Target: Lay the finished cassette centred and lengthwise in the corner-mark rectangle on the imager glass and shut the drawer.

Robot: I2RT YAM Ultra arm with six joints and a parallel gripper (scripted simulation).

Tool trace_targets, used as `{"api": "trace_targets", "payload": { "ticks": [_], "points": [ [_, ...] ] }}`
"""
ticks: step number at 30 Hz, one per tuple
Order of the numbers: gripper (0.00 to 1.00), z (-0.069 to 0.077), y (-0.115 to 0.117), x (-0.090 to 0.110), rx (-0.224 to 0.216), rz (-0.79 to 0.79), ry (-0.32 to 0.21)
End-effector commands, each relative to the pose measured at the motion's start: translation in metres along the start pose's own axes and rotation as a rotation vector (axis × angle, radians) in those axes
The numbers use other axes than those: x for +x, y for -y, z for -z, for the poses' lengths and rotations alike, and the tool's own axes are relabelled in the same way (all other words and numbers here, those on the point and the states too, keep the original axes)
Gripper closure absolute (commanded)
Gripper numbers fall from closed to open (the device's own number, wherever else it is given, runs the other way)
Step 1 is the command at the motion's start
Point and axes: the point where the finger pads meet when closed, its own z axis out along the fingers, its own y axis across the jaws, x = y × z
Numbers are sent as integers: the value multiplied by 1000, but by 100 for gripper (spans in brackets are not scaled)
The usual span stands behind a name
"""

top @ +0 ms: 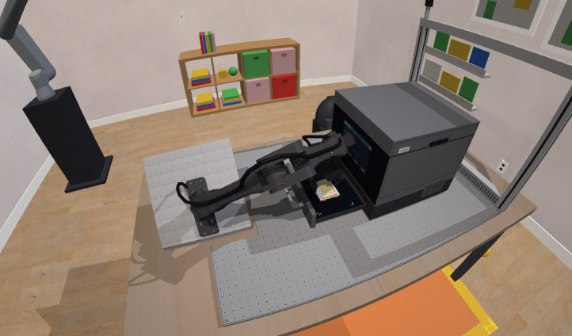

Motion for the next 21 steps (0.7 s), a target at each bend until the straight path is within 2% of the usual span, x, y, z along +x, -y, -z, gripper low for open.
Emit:
{"api": "trace_targets", "payload": {
  "ticks": [1, 8, 11, 21],
  "points": [
    [9, 8, 2, -14, 14, 22, 12],
    [9, 3, -6, -18, -1, 31, 8],
    [9, 6, -2, -16, 9, 22, 11],
    [9, 7, -7, -15, 0, 30, 9]
  ]
}}
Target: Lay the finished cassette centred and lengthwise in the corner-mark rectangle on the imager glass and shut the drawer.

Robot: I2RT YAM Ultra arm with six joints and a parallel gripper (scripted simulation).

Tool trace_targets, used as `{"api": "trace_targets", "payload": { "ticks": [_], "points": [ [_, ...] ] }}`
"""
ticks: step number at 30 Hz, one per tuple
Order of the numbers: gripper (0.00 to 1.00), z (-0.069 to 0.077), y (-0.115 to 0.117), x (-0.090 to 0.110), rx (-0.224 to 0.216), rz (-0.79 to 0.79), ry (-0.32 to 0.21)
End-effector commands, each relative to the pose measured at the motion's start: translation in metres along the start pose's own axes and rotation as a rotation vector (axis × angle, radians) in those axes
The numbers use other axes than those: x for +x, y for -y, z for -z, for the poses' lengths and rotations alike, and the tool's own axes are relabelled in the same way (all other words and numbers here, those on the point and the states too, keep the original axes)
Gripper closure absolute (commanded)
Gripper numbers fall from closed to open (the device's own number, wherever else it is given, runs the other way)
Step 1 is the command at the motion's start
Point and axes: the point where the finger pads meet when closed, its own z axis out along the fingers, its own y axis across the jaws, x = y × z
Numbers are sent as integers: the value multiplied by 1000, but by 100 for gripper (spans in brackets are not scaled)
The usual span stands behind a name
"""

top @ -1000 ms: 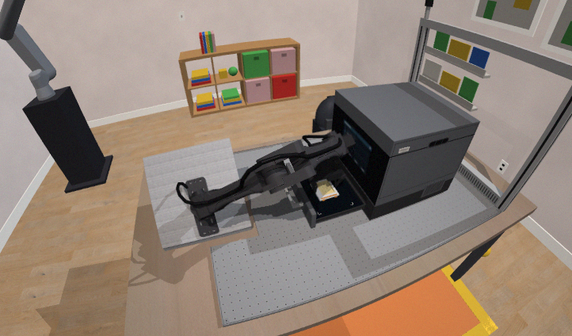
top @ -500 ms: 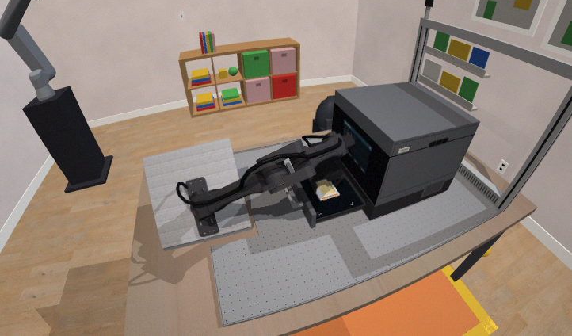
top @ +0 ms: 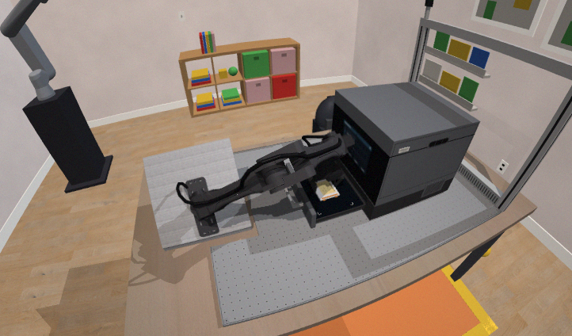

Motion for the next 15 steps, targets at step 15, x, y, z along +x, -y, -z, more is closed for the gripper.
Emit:
{"api": "trace_targets", "payload": {
  "ticks": [15],
  "points": [
    [9, 14, -2, -12, 16, 17, 13]
  ]
}}
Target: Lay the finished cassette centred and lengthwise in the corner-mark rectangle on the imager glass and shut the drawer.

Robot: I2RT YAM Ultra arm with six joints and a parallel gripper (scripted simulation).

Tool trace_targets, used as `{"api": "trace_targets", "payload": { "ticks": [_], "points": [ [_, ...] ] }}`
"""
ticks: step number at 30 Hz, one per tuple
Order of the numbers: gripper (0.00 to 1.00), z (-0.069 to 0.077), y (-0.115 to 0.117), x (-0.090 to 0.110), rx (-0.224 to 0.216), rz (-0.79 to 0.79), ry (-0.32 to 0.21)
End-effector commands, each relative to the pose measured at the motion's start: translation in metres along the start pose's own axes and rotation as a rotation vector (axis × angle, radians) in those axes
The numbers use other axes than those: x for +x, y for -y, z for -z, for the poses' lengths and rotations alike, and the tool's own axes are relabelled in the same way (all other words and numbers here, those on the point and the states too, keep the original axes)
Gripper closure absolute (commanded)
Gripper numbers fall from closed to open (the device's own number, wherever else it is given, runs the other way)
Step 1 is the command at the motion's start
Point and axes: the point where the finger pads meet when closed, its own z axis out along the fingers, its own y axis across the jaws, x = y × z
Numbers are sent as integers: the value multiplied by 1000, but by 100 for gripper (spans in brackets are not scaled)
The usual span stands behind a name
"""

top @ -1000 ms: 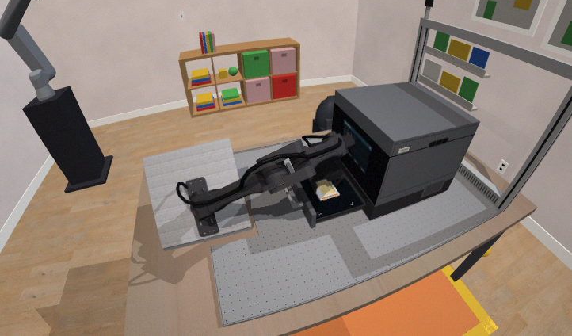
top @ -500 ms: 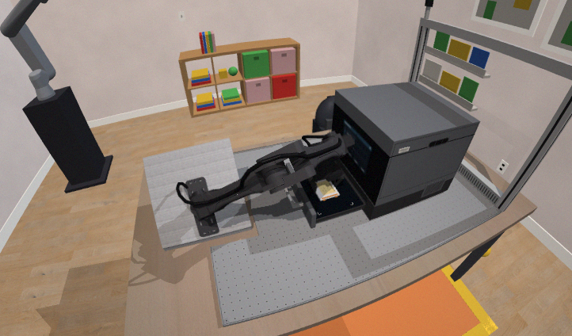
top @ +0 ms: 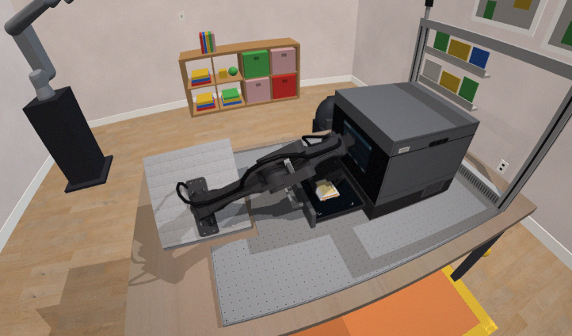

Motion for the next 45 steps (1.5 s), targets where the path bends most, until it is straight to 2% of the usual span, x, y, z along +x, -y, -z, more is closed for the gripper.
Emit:
{"api": "trace_targets", "payload": {
  "ticks": [1, 4, 6, 9, 45],
  "points": [
    [9, 15, -1, -11, 18, 19, 13],
    [9, 16, -1, -11, 20, 18, 13],
    [9, 26, 8, -6, 44, -5, 20],
    [9, 32, 9, -4, 49, -10, 22],
    [9, 75, 6, -4, 47, -10, 24]
  ]
}}
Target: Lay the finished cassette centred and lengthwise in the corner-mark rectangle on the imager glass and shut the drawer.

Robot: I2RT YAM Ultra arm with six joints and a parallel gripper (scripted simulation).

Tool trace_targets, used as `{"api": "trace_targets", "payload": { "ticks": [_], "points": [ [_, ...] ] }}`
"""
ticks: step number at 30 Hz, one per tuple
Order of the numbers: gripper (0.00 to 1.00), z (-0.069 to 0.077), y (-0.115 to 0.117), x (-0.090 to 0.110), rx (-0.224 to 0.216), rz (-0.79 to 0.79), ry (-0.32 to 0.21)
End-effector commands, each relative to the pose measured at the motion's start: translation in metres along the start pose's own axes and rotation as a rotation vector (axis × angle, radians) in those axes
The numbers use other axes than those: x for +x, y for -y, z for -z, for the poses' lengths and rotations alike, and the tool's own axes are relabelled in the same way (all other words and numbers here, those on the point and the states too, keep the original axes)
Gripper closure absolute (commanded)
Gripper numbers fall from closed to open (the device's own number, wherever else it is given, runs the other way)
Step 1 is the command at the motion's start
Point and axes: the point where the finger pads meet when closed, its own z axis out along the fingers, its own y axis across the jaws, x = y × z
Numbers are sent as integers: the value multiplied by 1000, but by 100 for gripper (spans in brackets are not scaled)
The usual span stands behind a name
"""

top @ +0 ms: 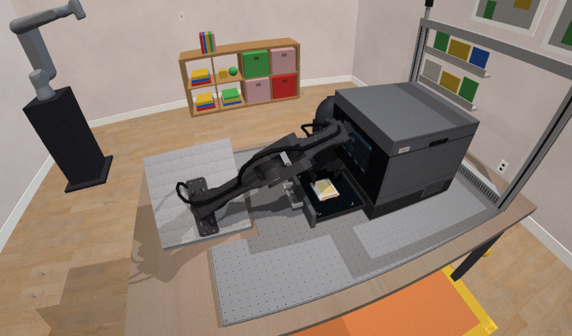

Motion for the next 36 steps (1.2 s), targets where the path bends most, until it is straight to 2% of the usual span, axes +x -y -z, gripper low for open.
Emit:
{"api": "trace_targets", "payload": {
  "ticks": [1, 18, 36],
  "points": [
    [9, 33, 6, 1, 46, -18, 24],
    [9, 53, 5, 1, 46, -18, 25],
    [9, 53, 5, 2, 46, -18, 23]
  ]
}}
